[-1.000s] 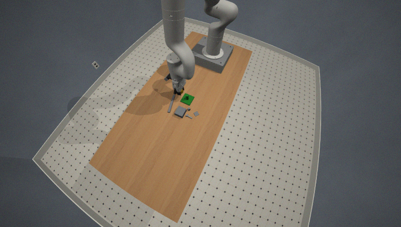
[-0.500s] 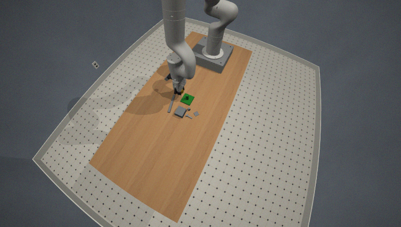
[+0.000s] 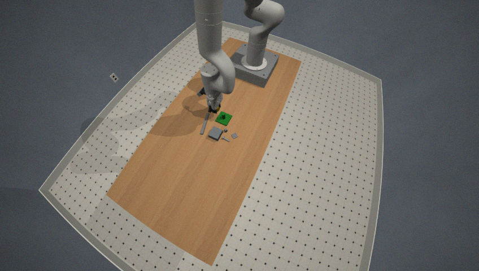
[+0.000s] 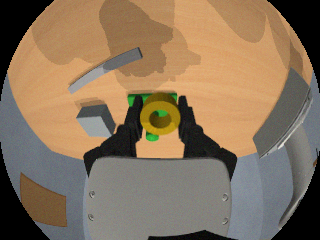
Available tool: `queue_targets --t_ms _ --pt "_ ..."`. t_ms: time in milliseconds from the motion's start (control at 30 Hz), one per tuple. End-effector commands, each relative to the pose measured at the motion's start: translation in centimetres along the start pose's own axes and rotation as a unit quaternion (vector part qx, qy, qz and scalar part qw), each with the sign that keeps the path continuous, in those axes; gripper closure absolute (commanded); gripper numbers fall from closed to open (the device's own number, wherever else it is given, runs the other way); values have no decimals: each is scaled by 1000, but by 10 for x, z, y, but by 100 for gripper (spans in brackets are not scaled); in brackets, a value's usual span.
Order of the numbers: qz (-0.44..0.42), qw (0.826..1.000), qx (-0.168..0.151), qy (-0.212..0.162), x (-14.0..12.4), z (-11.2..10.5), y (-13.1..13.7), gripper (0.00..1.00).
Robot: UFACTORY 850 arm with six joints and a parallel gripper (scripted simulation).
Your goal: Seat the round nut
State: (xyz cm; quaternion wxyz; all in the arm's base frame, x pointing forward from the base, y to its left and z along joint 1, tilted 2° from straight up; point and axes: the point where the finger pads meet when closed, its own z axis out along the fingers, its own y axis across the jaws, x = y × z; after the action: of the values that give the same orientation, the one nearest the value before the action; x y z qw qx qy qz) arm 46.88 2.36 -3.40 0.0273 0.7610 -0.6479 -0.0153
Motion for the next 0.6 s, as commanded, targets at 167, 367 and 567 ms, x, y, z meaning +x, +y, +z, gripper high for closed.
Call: queue_targets --t_ms 167,367,567 --pt "0 1000 -3 7 -1 0 1 100" --pt "0 1000 -5 10 -1 0 2 100" --pt "0 1000 -8 15 -1 0 3 100"
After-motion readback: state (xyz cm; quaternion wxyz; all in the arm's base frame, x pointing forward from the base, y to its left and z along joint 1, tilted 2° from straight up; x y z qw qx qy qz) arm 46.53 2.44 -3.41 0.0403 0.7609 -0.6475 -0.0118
